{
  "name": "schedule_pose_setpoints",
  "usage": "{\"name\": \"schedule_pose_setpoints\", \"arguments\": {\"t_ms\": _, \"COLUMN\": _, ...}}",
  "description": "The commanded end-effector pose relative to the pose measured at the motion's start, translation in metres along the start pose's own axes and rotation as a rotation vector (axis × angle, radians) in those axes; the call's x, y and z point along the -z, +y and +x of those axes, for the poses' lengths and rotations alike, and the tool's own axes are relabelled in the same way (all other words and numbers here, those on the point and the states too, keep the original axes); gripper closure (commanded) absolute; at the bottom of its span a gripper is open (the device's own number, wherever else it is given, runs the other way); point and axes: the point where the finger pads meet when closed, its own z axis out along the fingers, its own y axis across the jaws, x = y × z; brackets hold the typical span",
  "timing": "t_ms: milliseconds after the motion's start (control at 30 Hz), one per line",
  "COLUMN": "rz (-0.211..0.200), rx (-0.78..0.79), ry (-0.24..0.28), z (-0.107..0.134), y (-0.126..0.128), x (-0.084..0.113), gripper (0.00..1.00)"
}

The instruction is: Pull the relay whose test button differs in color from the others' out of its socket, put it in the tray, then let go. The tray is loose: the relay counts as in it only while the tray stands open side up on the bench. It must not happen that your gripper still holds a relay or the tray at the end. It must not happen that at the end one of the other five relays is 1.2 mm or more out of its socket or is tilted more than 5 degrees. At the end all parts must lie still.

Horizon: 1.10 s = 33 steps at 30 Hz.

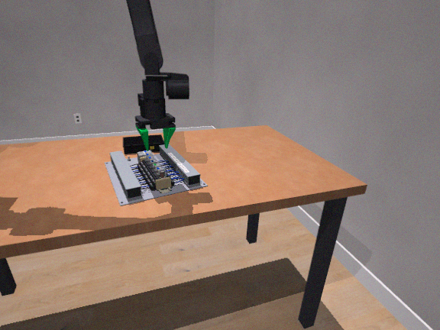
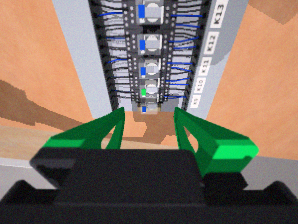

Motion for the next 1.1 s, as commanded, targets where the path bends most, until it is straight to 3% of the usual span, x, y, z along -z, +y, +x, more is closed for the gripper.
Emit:
{"name": "schedule_pose_setpoints", "arguments": {"t_ms": 0, "rz": 0.030, "rx": -0.001, "ry": 0.004, "z": 0.001, "y": -0.020, "x": 0.011, "gripper": 0.41}}
{"name": "schedule_pose_setpoints", "arguments": {"t_ms": 333, "rz": 0.028, "rx": -0.001, "ry": 0.003, "z": 0.001, "y": -0.019, "x": 0.010, "gripper": 0.41}}
{"name": "schedule_pose_setpoints", "arguments": {"t_ms": 933, "rz": 0.021, "rx": -0.001, "ry": 0.000, "z": -0.002, "y": -0.012, "x": -0.038, "gripper": 0.41}}
{"name": "schedule_pose_setpoints", "arguments": {"t_ms": 1067, "rz": 0.028, "rx": -0.001, "ry": 0.004, "z": 0.000, "y": -0.015, "x": -0.041, "gripper": 0.41}}
